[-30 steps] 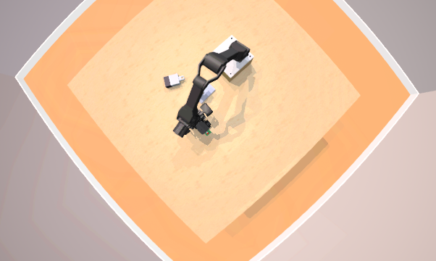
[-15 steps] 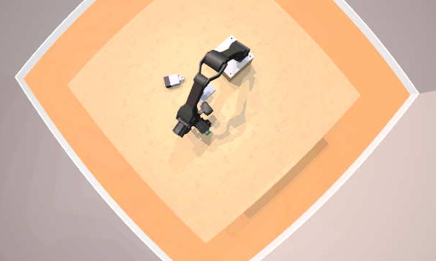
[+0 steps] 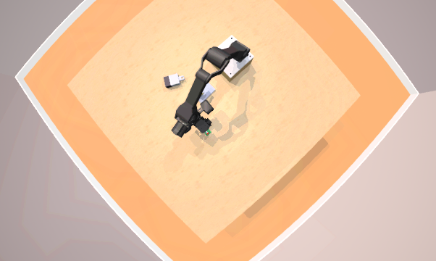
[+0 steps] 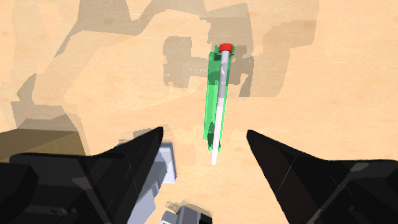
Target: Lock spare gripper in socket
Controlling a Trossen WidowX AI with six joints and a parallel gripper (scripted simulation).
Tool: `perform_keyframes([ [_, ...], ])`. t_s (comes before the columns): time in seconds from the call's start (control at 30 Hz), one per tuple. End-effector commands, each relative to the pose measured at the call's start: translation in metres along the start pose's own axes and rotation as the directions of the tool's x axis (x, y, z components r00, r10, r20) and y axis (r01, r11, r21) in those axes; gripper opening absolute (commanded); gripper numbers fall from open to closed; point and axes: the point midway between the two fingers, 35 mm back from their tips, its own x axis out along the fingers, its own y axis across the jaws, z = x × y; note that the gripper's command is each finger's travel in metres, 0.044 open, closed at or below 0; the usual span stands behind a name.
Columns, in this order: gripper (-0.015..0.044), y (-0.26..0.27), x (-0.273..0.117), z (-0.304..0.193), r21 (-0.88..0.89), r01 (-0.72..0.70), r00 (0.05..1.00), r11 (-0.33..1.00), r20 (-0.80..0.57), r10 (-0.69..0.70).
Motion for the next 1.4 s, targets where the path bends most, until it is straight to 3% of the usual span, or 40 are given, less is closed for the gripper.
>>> perform_keyframes([
  [0.0, 0.044, 0.001, -0.011, 0.001, 0.0, 0.001, 1.0, 1.0, 0.0, -0.001],
  [0.63, 0.044, 0.009, -0.041, 0.003, -0.002, -0.035, 0.999, 0.999, -0.01, 0.035],
  [1.0, 0.044, 0.014, -0.098, 0.01, -0.002, -0.033, 0.999, 0.999, -0.009, 0.033],
  [1.1, 0.044, 0.005, -0.088, -0.018, 0.204, -0.013, 1.0, 0.979, -0.015, 0.016],
  [1.17, 0.044, -0.001, -0.089, -0.056, 0.475, 0.019, 1.0, 0.88, -0.026, -0.008],
  [1.27, 0.044, -0.003, -0.089, -0.114, 0.801, 0.062, 0.998, 0.596, -0.049, -0.039],
  [1.37, 0.044, 0.002, -0.089, -0.161, 0.959, 0.087, 0.996, 0.271, -0.073, -0.059],
])
